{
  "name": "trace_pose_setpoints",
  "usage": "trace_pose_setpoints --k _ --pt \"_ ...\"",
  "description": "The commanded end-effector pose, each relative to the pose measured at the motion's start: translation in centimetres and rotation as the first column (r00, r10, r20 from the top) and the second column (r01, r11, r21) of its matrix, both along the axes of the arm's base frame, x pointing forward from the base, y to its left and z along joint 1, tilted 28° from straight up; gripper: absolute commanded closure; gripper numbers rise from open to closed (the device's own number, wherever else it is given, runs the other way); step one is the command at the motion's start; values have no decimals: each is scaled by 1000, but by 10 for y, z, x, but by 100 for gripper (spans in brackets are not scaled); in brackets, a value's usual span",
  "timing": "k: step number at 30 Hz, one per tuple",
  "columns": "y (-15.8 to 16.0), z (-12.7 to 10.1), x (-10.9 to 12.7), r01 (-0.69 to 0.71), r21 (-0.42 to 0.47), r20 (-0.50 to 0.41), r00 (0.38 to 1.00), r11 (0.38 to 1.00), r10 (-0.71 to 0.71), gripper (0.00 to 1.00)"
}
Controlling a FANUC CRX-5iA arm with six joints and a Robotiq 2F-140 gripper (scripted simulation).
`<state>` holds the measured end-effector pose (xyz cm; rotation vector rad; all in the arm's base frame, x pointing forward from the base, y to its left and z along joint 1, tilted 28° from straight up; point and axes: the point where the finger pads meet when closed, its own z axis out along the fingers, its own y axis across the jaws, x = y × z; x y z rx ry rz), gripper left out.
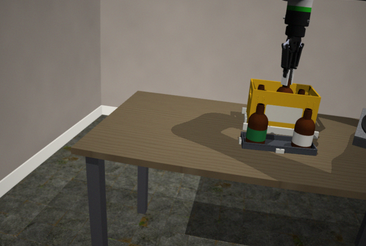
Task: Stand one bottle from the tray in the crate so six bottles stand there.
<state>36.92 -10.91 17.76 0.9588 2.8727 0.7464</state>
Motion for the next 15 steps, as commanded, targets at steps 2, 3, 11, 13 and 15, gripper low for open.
trace_pose_setpoints --k 2,3,11,13,15 --pt "0 0 0 0 0 0 1000 1000 0 100" --pt "0 0 0 0 0 0 1000 1000 0 100" --pt "1 -3 1 0 0 0 1000 1000 0 100" --pt "2 -4 1 0 0 0 1000 1000 0 100" --pt "2 -5 1 0 0 0 1000 1000 0 100"
